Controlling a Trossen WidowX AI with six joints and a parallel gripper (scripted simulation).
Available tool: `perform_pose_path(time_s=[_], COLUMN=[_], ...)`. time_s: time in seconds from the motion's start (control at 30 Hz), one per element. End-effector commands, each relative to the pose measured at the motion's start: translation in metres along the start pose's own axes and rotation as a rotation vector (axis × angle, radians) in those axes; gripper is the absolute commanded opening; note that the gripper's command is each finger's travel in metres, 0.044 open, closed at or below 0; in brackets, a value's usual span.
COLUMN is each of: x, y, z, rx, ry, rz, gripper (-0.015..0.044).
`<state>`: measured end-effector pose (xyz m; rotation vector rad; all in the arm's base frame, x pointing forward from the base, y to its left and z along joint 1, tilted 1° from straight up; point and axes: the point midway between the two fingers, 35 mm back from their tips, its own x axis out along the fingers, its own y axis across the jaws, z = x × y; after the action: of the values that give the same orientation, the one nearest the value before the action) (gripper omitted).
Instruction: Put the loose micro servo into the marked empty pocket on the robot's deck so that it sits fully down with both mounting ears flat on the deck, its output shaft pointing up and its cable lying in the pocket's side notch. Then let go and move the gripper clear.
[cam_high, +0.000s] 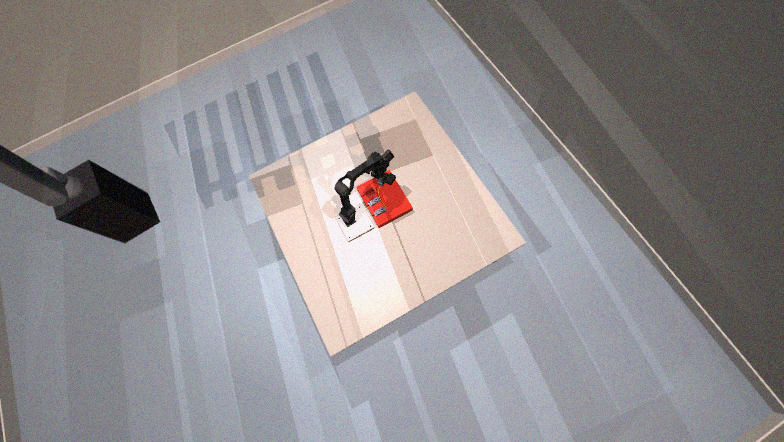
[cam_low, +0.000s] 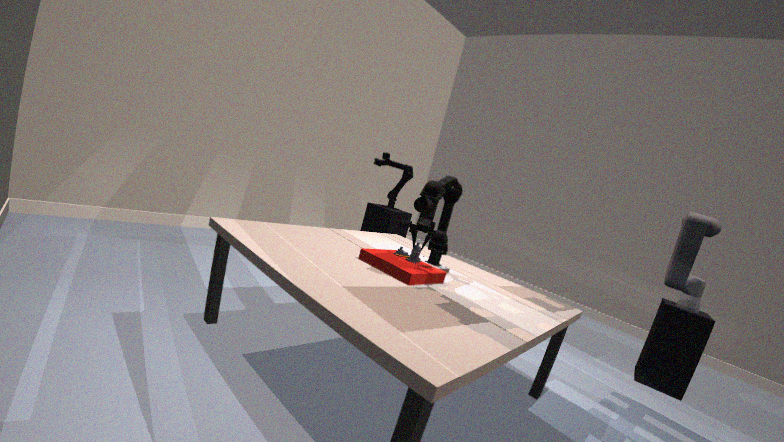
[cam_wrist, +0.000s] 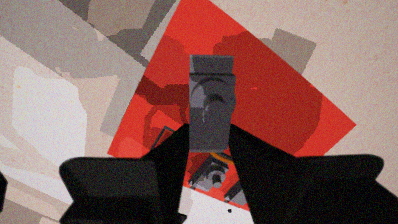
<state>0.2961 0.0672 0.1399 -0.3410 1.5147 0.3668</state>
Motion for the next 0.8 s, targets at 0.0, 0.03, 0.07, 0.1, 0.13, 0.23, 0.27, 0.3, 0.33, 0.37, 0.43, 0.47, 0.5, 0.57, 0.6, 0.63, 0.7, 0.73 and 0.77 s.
perform_pose_path(time_s=[0.0, 0.03, 0.07, 0.1, 0.13, 0.23, 0.27, 0.3, 0.33, 0.37, 0.43, 0.47, 0.5, 0.57, 0.6, 0.63, 0.7, 0.73, 0.77], x=[-0.0008, -0.0008, -0.0008, -0.0008, -0.0008, -0.0008, -0.0008, -0.0008, -0.0008, -0.0008, -0.0008, -0.0008, -0.0008, -0.0008, -0.0008, -0.0008, -0.0008, -0.0008, -0.0008], y=[0.0007, 0.0007, 0.0007, 0.0007, 0.0008, 0.0008, 0.0008, 0.0008, 0.0008, 0.0008, 0.0008, 0.0008, 0.0008, 0.0008, 0.0008, 0.0012, 0.003, 0.0044, 0.0062], z=[0.0, 0.0, 0.0, 0.0, 0.0, 0.0, 0.0, 0.0, 0.0, 0.0, 0.0, 0.0, 0.0, 0.0, 0.0, -0.0006, -0.0036, -0.0059, -0.0088], rx=[0.146, 0.181, 0.216, 0.251, 0.285, 0.39, 0.424, 0.459, 0.494, 0.523, 0.546, 0.546, 0.546, 0.546, 0.546, 0.546, 0.546, 0.546, 0.546], ry=[-0.002, -0.002, -0.002, -0.001, -0.001, -0.001, -0.001, -0.001, -0.001, -0.001, -0.001, -0.001, -0.001, -0.001, -0.001, -0.001, 0.0, 0.0, 0.0], rz=[0.004, 0.004, 0.004, 0.004, 0.004, 0.005, 0.005, 0.005, 0.005, 0.005, 0.005, 0.005, 0.005, 0.005, 0.005, 0.005, 0.005, 0.005, 0.005], gripper=[0.0, 0.0, 0.0, 0.0, 0.0, 0.0, 0.0, 0.0, 0.0, 0.0, 0.0, 0.0, 0.0, 0.0, 0.0, 0.0, 0.0, 0.0, 0.0])
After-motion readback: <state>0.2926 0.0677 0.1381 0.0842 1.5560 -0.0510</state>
